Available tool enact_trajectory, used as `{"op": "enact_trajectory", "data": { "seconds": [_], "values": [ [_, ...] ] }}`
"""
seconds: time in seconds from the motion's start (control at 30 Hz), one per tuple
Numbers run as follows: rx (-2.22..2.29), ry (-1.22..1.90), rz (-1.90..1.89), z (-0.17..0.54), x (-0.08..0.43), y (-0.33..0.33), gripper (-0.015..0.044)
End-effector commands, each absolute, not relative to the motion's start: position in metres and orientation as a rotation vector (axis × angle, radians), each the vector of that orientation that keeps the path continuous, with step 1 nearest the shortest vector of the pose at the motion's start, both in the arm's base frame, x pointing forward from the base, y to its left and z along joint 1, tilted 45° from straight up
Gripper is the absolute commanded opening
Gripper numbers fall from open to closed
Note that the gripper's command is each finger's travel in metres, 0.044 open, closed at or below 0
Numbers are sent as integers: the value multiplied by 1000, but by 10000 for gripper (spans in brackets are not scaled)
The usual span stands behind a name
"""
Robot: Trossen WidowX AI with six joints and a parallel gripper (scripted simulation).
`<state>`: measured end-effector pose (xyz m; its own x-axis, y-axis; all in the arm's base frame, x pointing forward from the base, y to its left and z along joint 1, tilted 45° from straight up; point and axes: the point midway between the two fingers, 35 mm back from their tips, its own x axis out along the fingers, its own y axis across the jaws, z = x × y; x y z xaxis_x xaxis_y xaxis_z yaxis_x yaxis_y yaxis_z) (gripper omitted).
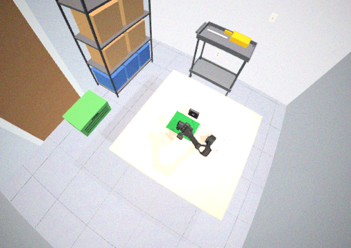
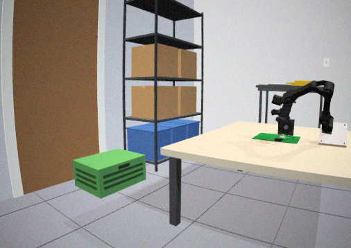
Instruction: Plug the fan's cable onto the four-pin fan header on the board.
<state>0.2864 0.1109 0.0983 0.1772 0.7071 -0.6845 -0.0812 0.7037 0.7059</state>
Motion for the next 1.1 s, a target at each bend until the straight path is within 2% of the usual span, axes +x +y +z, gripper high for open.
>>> {"op": "enact_trajectory", "data": {
  "seconds": [0.0,0.77,1.07],
  "values": [
    [-138,901,1079,88,282,119,210],
    [-1234,36,1525,83,281,125,210],
    [-1404,-131,1560,75,281,132,210]
  ]
}}
